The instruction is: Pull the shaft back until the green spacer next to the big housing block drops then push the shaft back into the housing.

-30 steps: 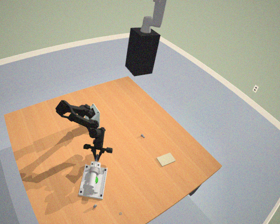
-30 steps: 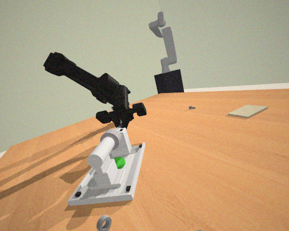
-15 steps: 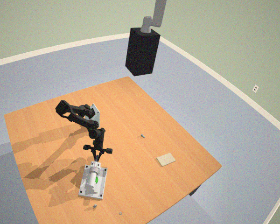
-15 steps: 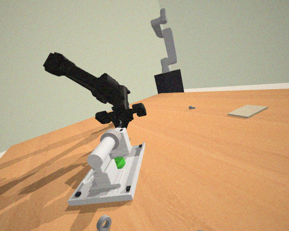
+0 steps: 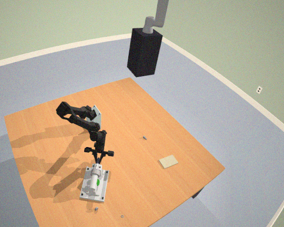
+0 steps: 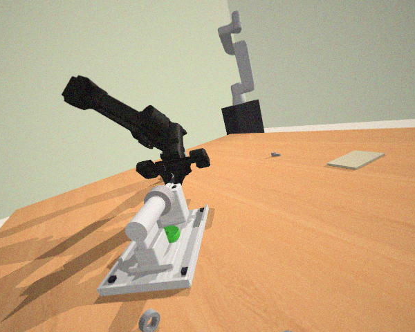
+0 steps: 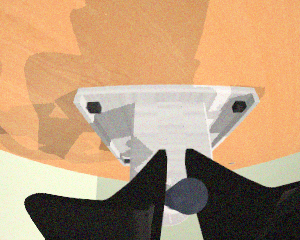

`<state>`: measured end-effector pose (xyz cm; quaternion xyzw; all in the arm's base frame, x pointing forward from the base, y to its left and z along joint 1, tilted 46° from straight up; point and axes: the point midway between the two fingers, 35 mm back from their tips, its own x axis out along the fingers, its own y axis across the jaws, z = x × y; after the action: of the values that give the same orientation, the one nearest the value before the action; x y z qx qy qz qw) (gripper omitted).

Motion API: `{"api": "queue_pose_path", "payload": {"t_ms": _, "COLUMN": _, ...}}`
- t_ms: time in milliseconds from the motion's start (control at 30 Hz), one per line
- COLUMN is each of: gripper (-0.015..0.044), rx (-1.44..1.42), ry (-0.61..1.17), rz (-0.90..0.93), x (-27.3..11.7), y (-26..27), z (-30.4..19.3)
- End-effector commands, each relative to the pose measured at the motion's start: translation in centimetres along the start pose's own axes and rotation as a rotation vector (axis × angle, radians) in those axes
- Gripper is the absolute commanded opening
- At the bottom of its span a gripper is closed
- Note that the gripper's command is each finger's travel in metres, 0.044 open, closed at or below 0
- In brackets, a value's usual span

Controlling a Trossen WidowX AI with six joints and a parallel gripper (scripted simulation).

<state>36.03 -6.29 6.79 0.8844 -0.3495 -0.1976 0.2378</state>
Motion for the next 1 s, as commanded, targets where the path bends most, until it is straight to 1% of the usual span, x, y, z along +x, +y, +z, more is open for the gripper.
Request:
{"api": "queue_pose_path", "payload": {"t_ms": 0, "gripper": 0.0000, "rx": 0.005, "ry": 0.005, "rz": 0.003, "x": 0.26, "y": 0.04, "z": -0.41}}
{"api": "queue_pose_path", "payload": {"t_ms": 967, "gripper": 0.0000, "rx": 0.006, "ry": 0.005, "rz": 0.003, "x": 0.53, "y": 0.05, "z": -0.69}}
